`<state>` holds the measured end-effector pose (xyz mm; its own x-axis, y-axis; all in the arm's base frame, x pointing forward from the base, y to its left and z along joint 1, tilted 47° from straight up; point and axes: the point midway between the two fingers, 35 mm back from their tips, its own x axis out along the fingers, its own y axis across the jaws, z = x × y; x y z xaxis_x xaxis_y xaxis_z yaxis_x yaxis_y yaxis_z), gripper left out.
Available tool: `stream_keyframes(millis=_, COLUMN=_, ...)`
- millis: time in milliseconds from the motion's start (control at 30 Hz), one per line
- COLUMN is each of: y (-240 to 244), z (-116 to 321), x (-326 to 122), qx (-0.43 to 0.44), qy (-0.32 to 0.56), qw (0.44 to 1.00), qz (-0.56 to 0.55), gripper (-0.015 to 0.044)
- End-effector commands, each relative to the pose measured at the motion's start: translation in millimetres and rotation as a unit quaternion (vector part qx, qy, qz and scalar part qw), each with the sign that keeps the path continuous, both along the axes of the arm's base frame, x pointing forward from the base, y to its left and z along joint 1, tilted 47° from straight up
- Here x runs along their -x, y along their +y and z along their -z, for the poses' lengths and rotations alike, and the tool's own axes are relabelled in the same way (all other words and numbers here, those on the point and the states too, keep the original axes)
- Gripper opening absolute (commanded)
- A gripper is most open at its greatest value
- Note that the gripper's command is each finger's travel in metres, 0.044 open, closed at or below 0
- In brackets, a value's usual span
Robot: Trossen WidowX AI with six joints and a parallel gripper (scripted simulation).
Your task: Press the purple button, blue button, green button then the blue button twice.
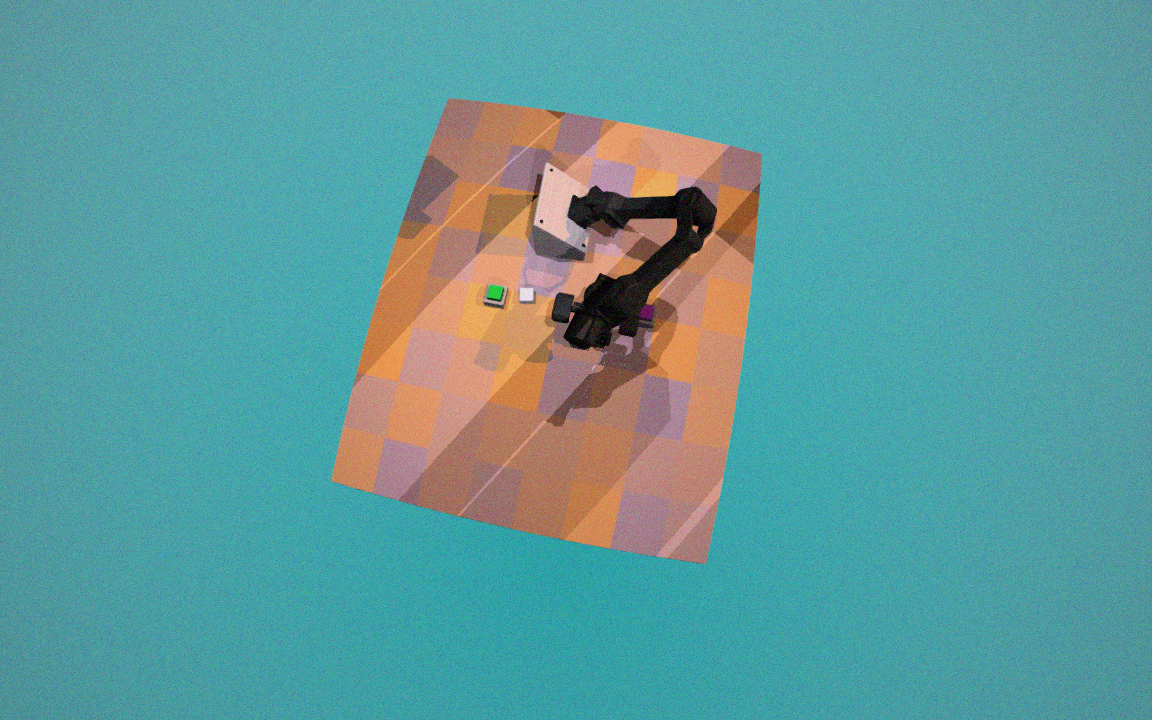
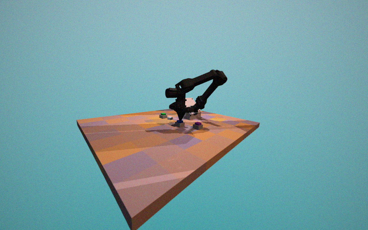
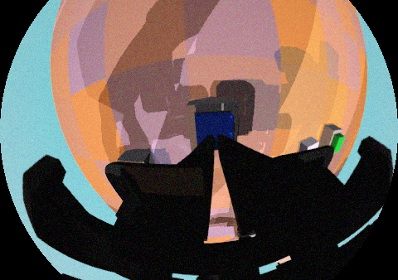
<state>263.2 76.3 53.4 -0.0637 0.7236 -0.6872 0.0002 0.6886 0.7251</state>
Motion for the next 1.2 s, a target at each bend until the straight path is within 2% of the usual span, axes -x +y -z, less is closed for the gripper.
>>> stream_keyframes(millis=0, y=-17.8, z=-16.0, x=-4.5, qx=0.002, qy=-0.007, qw=1.000, qz=0.004, gripper=0.0020)
stream_keyframes(millis=133, y=-19.6, z=-17.6, x=-4.9, qx=0.002, qy=-0.007, qw=1.000, qz=0.004, gripper=0.0020)
stream_keyframes(millis=300, y=-60.6, z=-56.4, x=-7.7, qx=0.003, qy=-0.007, qw=1.000, qz=0.004, gripper=0.0020)
stream_keyframes(millis=467, y=-64.8, z=-56.3, x=-8.3, qx=0.004, qy=-0.007, qw=1.000, qz=0.004, gripper=0.0020)
stream_keyframes(millis=700, y=-154.5, z=21.6, x=-12.8, qx=0.020, qy=-0.007, qw=1.000, qz=0.008, gripper=0.0020)
stream_keyframes(millis=933, y=-230.1, z=107.8, x=26.6, qx=0.011, qy=-0.007, qw=1.000, qz=0.004, gripper=0.0020)
stream_keyframes(millis=1167, y=-234.6, z=114.6, x=31.1, qx=0.009, qy=-0.007, qw=1.000, qz=0.004, gripper=0.0020)
